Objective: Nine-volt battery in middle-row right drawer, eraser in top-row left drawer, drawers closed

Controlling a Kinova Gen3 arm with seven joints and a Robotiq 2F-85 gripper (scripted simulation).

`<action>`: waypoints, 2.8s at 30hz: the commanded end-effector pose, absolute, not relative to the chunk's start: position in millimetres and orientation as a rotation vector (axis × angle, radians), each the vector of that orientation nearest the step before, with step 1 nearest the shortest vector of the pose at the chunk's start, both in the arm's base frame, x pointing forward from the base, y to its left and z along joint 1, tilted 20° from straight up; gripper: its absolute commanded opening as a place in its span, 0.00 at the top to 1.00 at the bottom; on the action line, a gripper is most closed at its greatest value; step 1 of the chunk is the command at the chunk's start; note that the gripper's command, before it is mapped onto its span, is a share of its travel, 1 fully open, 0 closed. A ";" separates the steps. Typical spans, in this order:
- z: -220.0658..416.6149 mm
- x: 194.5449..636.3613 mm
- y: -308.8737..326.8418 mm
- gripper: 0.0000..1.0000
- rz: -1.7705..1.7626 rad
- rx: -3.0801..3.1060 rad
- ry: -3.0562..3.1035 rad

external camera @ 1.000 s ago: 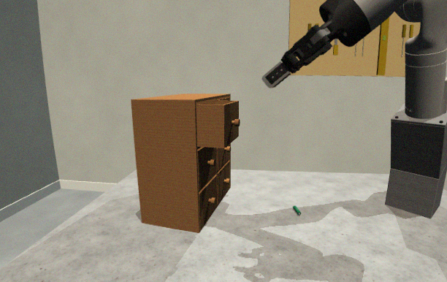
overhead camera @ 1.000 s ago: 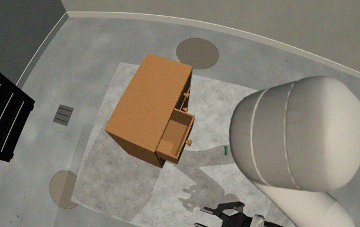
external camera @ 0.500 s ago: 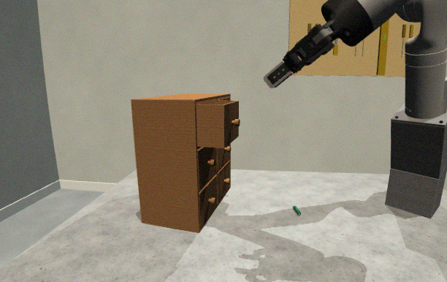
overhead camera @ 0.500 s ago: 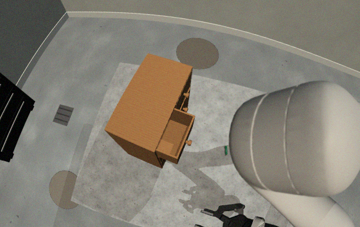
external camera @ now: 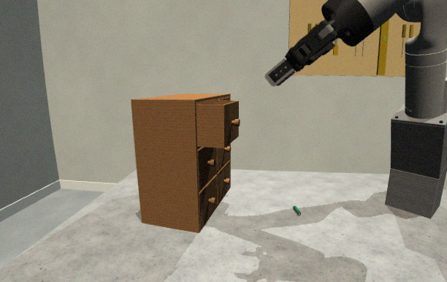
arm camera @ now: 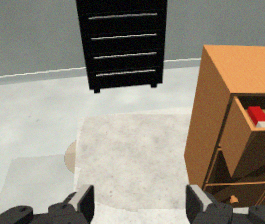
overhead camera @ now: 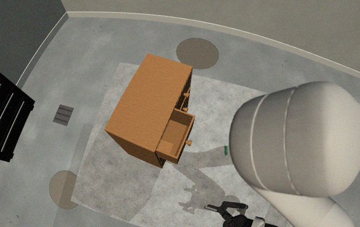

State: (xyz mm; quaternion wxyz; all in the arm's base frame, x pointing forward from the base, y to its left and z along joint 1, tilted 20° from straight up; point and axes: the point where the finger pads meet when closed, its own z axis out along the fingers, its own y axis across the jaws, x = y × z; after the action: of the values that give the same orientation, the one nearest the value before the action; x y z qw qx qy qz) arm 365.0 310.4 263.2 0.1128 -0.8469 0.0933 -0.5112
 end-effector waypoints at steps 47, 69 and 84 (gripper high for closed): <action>268.7 364.0 308.8 0.00 -1.350 -2.560 0.255; 277.0 362.0 306.4 0.00 -1.091 -2.666 0.219; 282.9 360.6 304.9 0.00 -0.909 -2.725 0.193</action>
State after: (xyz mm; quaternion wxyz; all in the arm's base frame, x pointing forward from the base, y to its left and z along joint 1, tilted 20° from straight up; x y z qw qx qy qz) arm 354.6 309.6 282.3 0.1304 -0.9364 0.0558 -0.3211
